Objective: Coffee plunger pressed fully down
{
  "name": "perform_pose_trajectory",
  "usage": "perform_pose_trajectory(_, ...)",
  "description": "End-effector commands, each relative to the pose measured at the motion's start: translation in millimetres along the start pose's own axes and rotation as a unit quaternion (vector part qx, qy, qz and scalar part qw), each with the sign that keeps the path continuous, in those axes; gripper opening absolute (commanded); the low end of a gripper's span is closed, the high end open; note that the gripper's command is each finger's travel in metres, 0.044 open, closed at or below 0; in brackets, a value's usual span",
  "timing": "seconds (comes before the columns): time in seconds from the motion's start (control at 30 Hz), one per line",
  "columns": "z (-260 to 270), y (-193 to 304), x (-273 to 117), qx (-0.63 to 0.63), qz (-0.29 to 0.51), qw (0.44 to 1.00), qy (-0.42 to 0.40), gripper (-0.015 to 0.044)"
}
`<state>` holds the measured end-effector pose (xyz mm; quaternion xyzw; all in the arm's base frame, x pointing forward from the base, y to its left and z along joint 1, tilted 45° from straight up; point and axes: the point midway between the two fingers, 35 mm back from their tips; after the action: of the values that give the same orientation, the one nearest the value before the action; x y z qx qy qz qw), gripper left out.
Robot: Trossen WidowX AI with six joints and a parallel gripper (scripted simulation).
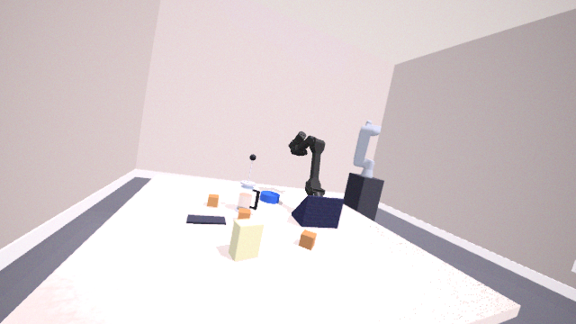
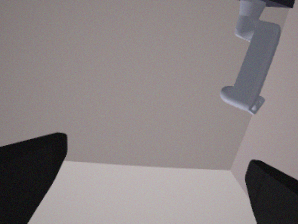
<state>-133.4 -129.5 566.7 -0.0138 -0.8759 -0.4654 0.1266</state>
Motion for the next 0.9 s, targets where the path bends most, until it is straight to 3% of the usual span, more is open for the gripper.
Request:
perform_pose_trajectory(0.0, -0.9, -0.6, -0.5, -0.003, -0.001, 1.0, 0.002, 0.0426)
perform_pose_trajectory(0.13, -17.4, -11.0, -9.7, -0.057, -0.019, 0.997, 0.038, 0.044)
perform_pose_trajectory(0.37, -69.2, -37.7, -58.1, -0.262, -0.03, 0.945, 0.191, 0.044)
perform_pose_trajectory(0.63, -117.3, -71.6, -165.9, -0.45, 0.031, 0.799, 0.397, 0.044)
perform_pose_trajectory(0.87, -118.8, -88.1, -285.3, -0.576, 0.169, 0.593, 0.537, 0.044)
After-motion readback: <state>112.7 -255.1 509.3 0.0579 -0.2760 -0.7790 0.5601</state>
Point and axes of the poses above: the point midway between the two fingers, 35 mm back from their tips, its own x axis out along the fingers, its own z axis across the jaws, y = z × x, and after that the axes turned 10 degrees about -x, right-handed
